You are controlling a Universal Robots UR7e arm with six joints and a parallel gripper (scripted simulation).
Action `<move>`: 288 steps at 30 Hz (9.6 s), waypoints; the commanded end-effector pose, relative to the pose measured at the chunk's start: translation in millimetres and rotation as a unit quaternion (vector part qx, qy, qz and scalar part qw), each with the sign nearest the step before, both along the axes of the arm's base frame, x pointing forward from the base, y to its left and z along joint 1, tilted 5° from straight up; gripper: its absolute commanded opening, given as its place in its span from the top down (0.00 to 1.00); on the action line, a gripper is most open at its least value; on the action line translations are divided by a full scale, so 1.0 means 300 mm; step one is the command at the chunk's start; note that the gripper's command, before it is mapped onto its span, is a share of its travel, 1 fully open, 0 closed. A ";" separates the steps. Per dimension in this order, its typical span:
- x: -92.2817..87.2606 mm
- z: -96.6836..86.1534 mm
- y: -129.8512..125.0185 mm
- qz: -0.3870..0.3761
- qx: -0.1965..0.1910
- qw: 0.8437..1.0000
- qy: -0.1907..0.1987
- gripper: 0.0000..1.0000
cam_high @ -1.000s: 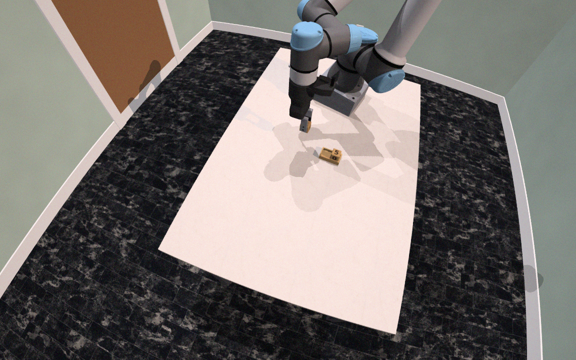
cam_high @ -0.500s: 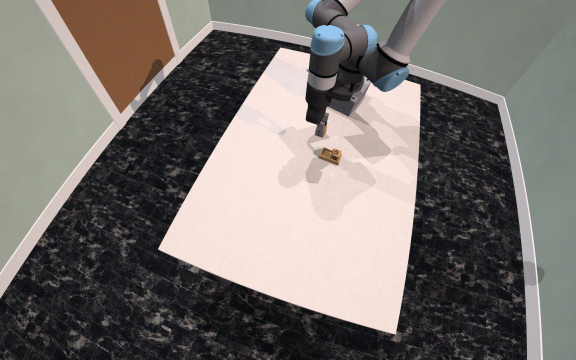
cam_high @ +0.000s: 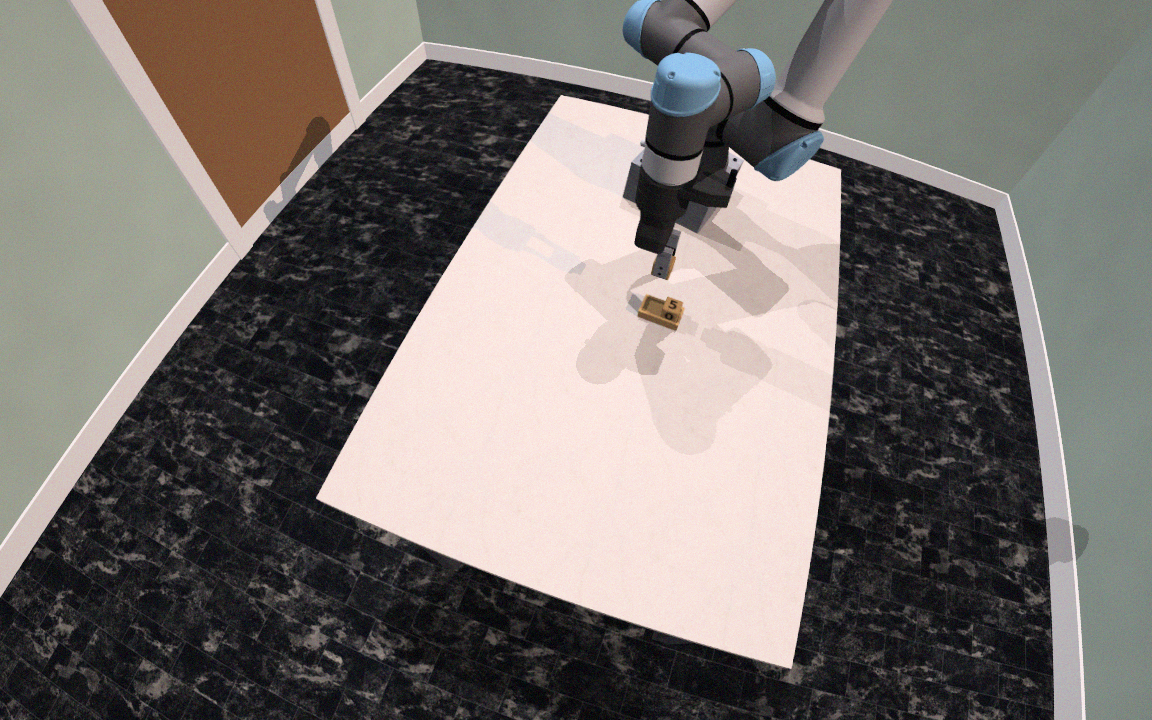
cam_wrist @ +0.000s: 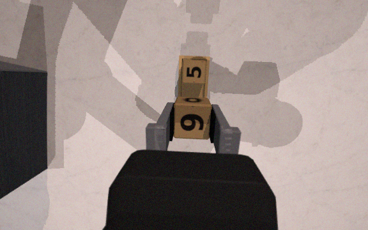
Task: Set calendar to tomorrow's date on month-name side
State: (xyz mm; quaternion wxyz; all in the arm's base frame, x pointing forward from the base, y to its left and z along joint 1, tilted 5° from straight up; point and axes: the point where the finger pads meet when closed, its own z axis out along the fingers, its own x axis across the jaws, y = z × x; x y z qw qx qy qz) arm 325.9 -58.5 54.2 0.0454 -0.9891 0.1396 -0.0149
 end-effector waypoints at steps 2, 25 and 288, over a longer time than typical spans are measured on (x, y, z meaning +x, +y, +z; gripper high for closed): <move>0.001 0.001 0.000 0.000 0.000 1.000 0.000 0.43; 0.010 -0.169 0.015 0.000 0.000 1.000 0.000 0.43; 0.018 -0.330 0.028 0.000 0.000 1.000 0.000 0.13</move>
